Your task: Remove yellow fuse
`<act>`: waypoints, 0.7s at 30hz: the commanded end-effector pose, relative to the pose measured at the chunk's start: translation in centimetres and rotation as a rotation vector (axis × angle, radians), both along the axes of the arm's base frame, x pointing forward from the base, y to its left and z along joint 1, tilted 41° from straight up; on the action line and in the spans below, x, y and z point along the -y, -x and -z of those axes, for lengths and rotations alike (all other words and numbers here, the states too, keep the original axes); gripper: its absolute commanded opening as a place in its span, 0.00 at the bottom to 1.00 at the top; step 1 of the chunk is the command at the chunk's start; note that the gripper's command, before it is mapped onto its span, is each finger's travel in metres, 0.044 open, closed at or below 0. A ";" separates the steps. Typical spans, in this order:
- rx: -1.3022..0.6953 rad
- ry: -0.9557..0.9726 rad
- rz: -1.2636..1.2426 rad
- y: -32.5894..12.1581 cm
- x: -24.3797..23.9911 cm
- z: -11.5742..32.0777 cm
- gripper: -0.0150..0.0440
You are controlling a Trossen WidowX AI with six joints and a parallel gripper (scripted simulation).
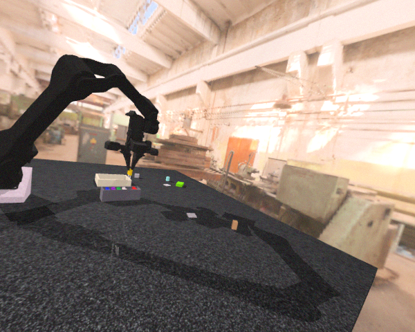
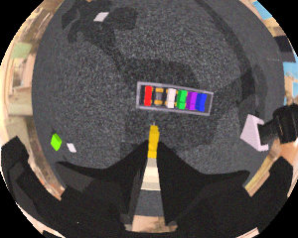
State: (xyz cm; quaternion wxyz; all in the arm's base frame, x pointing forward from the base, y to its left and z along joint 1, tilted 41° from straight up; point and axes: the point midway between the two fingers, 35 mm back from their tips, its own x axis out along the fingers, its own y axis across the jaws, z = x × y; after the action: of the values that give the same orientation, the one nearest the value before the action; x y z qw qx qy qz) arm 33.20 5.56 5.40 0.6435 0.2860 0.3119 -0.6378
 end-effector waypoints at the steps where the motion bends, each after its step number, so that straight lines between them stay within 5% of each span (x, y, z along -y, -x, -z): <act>1: 0.005 -0.008 -0.002 -0.2 -2.2 1.5 0.25; 21: 0.005 -0.004 0.002 2.4 -11.8 10.0 0.25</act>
State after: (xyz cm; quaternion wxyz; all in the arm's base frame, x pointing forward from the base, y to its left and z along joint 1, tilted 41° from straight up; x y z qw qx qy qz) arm 31.02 16.49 -4.00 0.6442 0.2842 0.3129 -0.6375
